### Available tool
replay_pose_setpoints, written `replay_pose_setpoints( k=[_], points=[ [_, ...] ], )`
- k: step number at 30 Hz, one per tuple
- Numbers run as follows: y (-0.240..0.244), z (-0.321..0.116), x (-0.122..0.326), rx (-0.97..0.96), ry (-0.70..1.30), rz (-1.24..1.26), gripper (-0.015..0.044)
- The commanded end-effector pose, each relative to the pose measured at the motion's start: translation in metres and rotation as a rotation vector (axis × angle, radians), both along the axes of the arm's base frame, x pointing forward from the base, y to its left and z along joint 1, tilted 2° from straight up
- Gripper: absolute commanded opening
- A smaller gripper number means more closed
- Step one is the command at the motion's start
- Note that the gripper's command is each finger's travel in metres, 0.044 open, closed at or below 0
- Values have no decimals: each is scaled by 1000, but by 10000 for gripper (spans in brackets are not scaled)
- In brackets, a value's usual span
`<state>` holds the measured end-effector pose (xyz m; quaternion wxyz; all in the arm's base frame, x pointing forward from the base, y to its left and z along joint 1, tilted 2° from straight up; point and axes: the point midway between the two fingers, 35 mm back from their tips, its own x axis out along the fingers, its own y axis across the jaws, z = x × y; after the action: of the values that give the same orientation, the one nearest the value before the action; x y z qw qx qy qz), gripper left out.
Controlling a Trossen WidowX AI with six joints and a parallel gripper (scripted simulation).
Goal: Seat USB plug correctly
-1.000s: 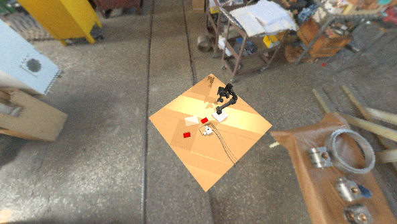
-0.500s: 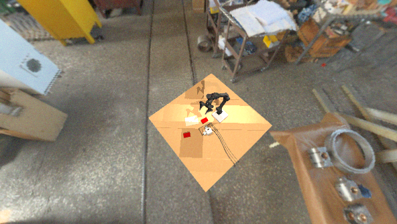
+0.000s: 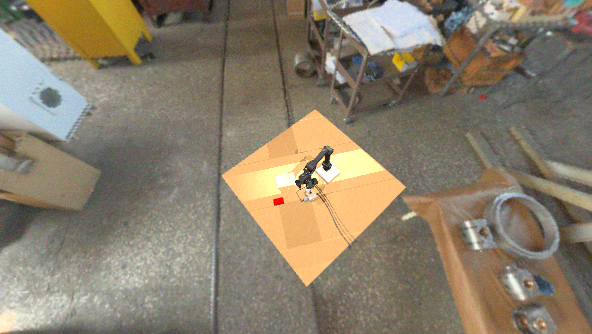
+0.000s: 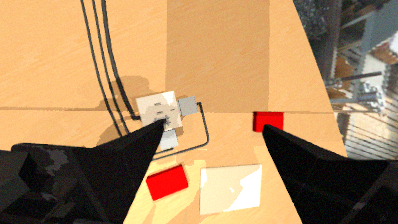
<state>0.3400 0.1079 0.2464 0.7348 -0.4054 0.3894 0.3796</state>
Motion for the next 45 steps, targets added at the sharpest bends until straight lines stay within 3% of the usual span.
replay_pose_setpoints(
  k=[1, 5, 45],
  points=[
    [19, -68, -17, -178, 245, 51, 440],
    [23, -101, -35, -292, 366, 84, 440],
    [22, -129, -36, -293, 366, 84, 440]
  ],
)
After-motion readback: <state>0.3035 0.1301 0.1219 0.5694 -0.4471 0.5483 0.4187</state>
